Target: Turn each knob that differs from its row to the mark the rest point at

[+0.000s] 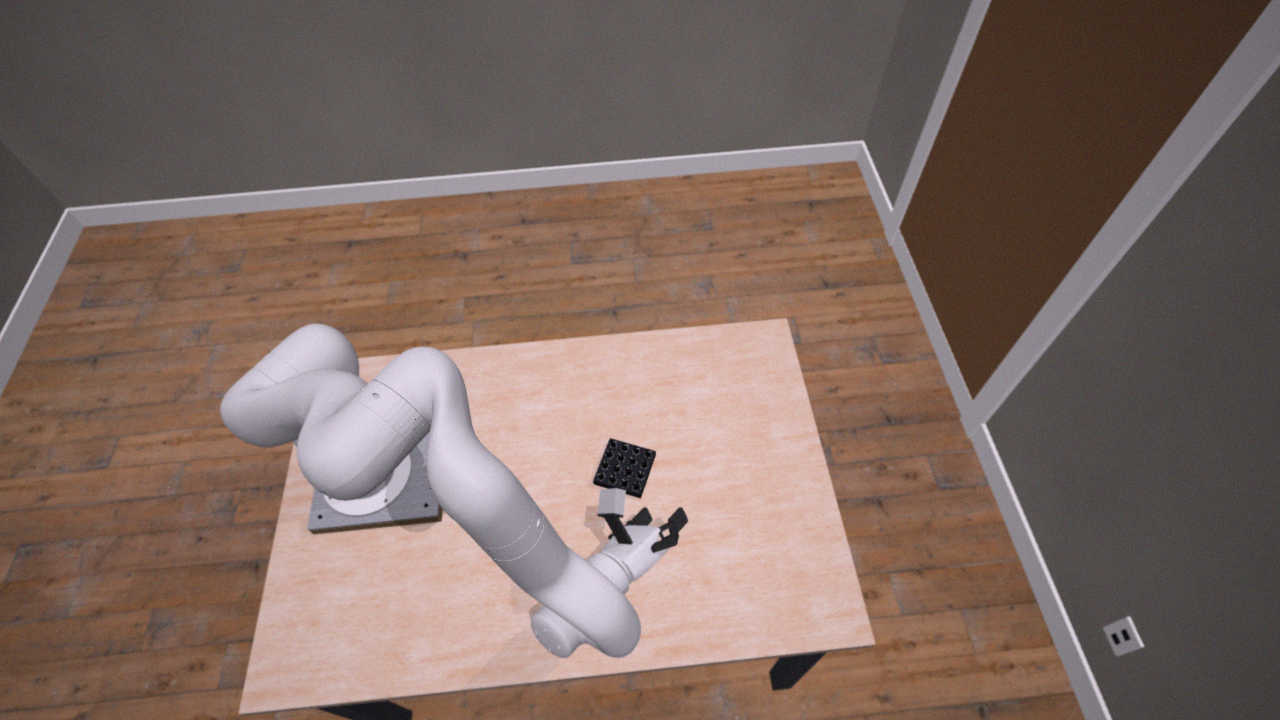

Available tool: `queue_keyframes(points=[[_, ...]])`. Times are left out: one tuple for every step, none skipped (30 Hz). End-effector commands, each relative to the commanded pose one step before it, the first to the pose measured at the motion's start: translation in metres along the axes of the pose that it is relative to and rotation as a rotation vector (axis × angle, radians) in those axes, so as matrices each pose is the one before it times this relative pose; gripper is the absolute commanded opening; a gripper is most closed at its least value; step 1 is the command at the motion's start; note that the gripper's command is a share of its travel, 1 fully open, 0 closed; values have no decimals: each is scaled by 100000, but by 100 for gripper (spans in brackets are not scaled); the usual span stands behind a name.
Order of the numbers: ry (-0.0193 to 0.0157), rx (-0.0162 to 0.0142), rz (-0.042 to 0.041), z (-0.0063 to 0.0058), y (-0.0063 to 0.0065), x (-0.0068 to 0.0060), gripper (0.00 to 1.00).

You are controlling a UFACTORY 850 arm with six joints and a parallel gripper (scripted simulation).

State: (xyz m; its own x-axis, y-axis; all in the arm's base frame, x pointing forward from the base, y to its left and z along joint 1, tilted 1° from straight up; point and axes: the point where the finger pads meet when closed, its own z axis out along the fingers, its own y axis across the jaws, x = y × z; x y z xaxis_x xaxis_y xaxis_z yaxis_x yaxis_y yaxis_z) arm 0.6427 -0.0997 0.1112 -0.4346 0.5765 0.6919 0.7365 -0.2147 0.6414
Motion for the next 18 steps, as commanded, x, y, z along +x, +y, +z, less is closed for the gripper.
queue_keyframes(points=[[-13114, -1920, 8081, 2340, 1370, -1682, 100], [-2239, -409, 1733, 372, 188, -208, 100], [-2195, -416, 1739, 358, 178, -191, 100], [-2188, -428, 1773, 350, 169, -177, 100], [-2172, -438, 1800, 341, 160, -163, 100], [-2138, -443, 1811, 328, 149, -149, 100], [-2133, -453, 1846, 319, 139, -137, 100], [-2114, -459, 1868, 308, 128, -125, 100], [-2087, -463, 1883, 296, 116, -113, 100], [-2068, -467, 1903, 285, 105, -103, 100], [0, 0, 0, 0, 0, 0, 100], [0, 0, 0, 0, 0, 0, 100], [-6002, -1396, 5737, 769, 237, -268, 100], [-1520, -361, 1504, 184, 44, -52, 100], [-1469, -351, 1472, 172, 35, -47, 100], [-1878, -452, 1910, 212, 35, -56, 100], [-2018, -488, 2087, 218, 24, -55, 100], [-1979, -481, 2082, 204, 10, -49, 100]])
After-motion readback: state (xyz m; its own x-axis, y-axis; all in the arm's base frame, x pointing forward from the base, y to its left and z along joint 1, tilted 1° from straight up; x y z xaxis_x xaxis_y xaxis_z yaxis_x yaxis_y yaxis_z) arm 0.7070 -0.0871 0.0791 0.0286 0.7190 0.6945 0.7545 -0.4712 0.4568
